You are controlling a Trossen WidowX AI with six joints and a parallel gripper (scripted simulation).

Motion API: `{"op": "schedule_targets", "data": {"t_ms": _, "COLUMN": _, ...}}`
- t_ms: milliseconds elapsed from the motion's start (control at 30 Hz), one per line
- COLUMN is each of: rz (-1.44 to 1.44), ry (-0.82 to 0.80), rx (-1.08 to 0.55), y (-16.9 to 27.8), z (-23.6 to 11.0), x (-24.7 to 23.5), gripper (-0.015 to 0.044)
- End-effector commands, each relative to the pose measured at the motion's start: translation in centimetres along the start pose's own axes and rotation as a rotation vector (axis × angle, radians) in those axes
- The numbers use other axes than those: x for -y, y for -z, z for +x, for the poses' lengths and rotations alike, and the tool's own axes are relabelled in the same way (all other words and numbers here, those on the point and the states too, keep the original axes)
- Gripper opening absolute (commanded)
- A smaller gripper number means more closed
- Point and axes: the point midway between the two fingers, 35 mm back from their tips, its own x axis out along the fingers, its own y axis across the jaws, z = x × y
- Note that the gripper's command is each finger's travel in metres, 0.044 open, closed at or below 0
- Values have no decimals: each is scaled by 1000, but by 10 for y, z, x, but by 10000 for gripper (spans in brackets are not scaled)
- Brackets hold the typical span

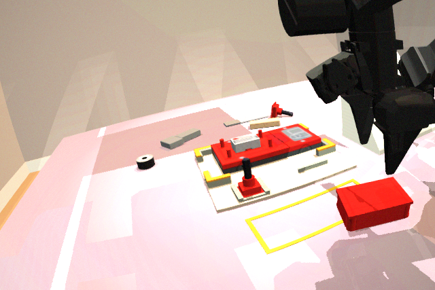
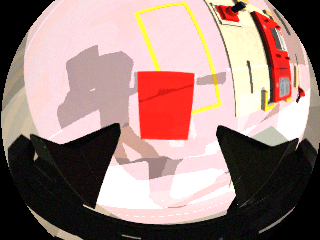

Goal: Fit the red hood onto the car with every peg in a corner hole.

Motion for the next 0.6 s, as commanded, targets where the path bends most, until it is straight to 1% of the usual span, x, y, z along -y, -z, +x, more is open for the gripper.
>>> {"op": "schedule_targets", "data": {"t_ms": 0, "rz": 8, "ry": -4, "rx": -1, "y": 0, "z": 2, "x": -1, "gripper": 440}}
{"op": "schedule_targets", "data": {"t_ms": 567, "rz": 7, "ry": -2, "rx": 0, "y": -1, "z": 12, "x": -1, "gripper": 440}}
